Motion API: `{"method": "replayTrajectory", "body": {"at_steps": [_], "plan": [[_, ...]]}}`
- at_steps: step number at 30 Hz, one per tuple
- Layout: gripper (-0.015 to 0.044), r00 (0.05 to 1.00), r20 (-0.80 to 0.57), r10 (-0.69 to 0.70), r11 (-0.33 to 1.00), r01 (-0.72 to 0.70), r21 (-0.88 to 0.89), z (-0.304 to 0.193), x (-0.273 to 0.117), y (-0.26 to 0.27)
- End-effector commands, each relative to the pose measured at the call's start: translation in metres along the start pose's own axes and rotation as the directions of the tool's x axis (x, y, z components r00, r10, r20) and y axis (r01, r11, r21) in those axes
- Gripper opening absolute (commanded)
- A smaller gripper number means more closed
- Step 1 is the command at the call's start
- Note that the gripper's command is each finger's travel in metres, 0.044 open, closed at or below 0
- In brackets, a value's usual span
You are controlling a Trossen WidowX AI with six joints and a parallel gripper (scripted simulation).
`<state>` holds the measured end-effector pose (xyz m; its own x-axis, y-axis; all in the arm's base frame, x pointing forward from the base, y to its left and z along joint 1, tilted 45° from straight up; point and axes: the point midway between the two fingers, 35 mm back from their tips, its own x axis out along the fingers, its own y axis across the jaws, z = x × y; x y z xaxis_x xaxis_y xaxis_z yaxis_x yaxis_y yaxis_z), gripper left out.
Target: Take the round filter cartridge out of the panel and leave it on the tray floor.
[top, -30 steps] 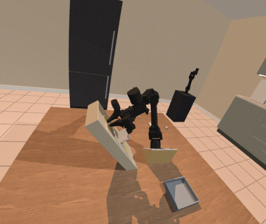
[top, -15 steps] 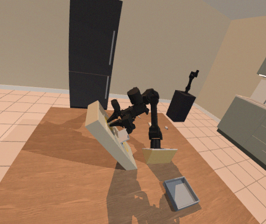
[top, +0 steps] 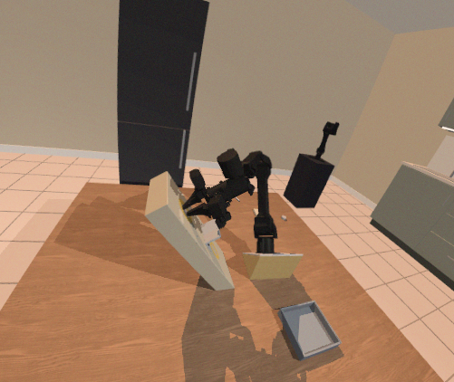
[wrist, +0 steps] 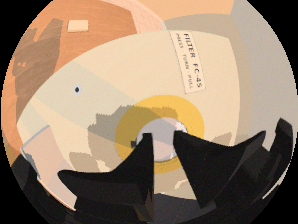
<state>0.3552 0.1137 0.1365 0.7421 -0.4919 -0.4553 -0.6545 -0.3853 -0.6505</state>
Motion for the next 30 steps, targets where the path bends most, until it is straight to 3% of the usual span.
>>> {"method": "replayTrajectory", "body": {"at_steps": [1,19,30], "plan": [[0.0000,1.000,-0.008,0.010,1.000,-0.010,0.026,-0.002,0.009,0.000],[0.0000,1.000,-0.008,0.010,1.000,-0.010,0.026,-0.002,0.009,0.000],[0.0000,1.000,0.003,0.018,1.000,-0.018,0.017,0.004,-0.042,0.000]]}}
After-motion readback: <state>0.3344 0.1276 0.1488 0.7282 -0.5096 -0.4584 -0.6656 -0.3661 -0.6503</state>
